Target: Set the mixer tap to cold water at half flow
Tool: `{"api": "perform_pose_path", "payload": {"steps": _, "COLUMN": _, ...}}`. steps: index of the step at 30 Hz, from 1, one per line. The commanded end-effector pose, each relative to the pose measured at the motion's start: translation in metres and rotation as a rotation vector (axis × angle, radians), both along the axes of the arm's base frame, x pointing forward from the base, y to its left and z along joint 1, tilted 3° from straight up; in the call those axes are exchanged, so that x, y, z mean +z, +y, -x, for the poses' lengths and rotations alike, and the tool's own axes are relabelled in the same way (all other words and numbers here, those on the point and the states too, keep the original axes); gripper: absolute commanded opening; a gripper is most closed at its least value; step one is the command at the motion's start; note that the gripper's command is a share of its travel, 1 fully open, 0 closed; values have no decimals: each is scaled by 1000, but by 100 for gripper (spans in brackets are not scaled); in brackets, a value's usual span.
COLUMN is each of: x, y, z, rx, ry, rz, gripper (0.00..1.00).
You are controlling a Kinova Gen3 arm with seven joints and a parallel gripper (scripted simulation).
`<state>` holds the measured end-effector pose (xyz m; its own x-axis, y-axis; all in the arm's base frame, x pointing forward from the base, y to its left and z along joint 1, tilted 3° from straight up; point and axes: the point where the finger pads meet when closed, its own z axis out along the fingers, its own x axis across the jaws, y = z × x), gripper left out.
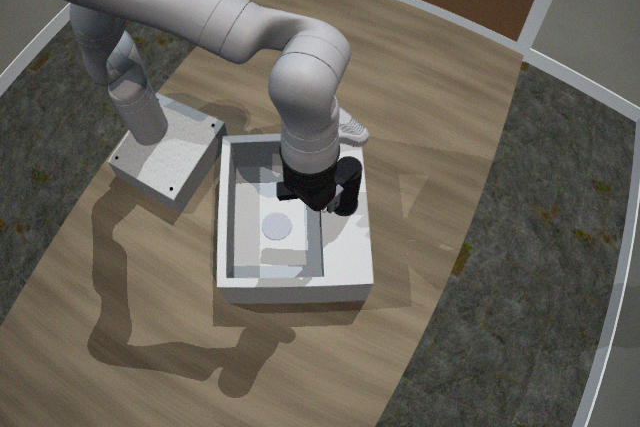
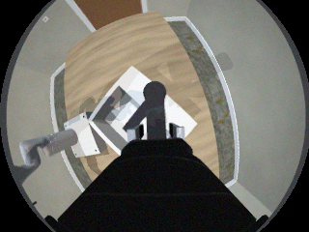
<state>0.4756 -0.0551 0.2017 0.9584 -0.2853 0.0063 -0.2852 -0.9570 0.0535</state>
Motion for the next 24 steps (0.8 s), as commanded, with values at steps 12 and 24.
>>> {"api": "perform_pose_path", "payload": {"steps": 12, "x": 4, "y": 0, "z": 0, "rx": 0, "ry": -2, "rz": 0, "gripper": 100}}
{"api": "perform_pose_path", "payload": {"steps": 24, "x": 29, "y": 2, "z": -1, "rx": 0, "ry": -2, "rz": 0, "gripper": 100}}
